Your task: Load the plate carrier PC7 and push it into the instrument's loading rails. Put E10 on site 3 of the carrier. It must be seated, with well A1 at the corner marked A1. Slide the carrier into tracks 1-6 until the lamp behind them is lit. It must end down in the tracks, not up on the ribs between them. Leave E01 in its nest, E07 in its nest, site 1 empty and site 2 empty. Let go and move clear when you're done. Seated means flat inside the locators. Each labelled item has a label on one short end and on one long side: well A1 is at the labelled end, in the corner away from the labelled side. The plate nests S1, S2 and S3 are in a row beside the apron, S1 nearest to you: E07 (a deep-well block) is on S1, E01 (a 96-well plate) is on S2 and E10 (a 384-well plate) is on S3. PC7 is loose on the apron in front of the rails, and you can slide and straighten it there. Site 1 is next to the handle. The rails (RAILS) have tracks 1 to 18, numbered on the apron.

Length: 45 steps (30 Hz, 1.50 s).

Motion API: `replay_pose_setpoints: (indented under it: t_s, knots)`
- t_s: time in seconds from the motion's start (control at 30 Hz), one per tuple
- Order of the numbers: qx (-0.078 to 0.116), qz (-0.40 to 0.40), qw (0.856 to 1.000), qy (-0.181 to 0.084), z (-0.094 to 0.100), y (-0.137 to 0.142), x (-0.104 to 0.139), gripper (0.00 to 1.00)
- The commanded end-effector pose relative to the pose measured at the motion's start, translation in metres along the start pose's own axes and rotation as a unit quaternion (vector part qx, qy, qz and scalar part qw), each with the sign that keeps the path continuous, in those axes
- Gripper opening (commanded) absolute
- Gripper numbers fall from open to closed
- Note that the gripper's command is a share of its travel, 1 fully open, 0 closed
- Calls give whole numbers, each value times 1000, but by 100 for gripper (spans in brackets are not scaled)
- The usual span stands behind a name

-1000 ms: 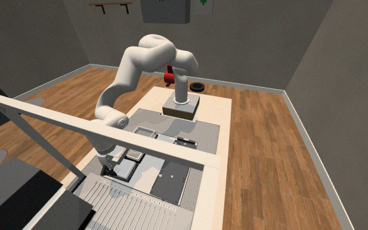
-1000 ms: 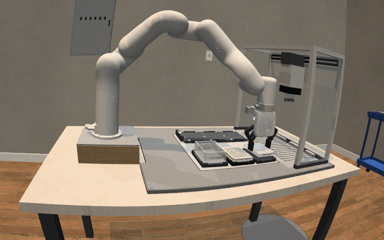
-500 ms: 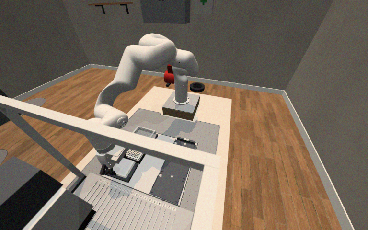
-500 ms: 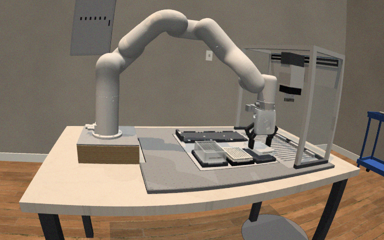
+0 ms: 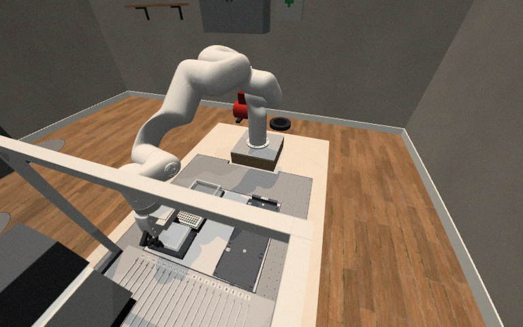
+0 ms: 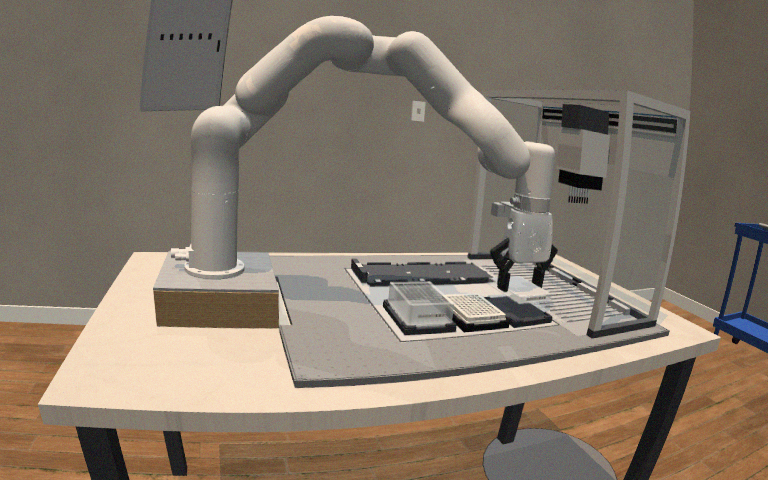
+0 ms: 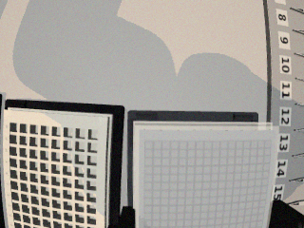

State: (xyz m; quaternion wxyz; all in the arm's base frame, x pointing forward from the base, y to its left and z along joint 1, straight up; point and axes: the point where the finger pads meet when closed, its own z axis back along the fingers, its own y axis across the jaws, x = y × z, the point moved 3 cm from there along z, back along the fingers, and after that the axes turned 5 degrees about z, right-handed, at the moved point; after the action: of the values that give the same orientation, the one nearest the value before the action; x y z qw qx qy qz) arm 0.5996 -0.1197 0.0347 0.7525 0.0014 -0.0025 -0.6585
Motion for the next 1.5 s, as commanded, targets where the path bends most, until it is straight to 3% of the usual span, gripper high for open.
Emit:
replay_pose_setpoints:
  t_s: [0.0,1.47]
  knots:
    - [2,0,1000,-1,8,1,0,0]
    - [2,0,1000,-1,71,1,0,0]
